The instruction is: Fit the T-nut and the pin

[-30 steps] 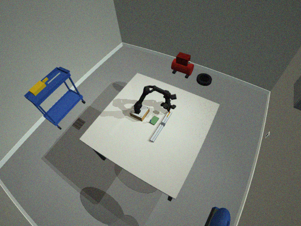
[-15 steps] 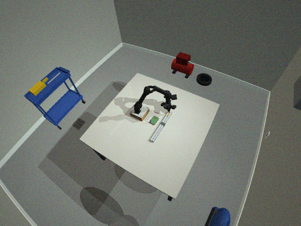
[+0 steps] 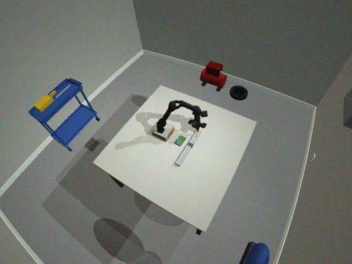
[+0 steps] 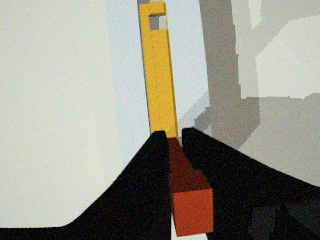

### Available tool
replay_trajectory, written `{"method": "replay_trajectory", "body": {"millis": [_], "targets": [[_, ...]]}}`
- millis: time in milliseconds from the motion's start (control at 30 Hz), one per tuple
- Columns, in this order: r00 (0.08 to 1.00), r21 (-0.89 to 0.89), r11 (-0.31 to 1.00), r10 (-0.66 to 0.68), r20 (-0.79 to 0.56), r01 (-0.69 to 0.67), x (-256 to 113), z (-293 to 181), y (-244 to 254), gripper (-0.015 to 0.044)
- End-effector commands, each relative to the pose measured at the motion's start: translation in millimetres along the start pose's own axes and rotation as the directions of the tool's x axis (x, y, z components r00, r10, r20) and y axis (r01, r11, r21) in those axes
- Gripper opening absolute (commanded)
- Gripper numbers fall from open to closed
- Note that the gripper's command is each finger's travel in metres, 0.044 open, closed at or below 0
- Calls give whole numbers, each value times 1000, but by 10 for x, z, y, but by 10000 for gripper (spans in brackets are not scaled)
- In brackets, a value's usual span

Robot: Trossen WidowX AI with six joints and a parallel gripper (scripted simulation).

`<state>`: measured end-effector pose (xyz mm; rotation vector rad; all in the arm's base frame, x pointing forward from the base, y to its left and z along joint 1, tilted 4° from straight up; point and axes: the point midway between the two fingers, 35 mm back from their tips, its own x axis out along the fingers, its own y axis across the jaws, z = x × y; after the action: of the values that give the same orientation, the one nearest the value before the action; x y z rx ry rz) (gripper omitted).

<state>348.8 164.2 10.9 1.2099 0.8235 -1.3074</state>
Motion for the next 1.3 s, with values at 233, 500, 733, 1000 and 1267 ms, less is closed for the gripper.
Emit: {"method": "replay_trajectory", "body": {"millis": [233,500,733,1000,1267], "targets": [[1000,-13,1000,-23,-2,23,-1,-5,16,-150],[999,-17,999,-39,-1,39,0,-5,26,-150],[999,-21,998,-53,-1,53,1,-6,35,-150],[998,-26,997,-68,-1,68,2,-6,45,-150],[997,-31,996,-83,0,83,3,-6,55,-150]]}}
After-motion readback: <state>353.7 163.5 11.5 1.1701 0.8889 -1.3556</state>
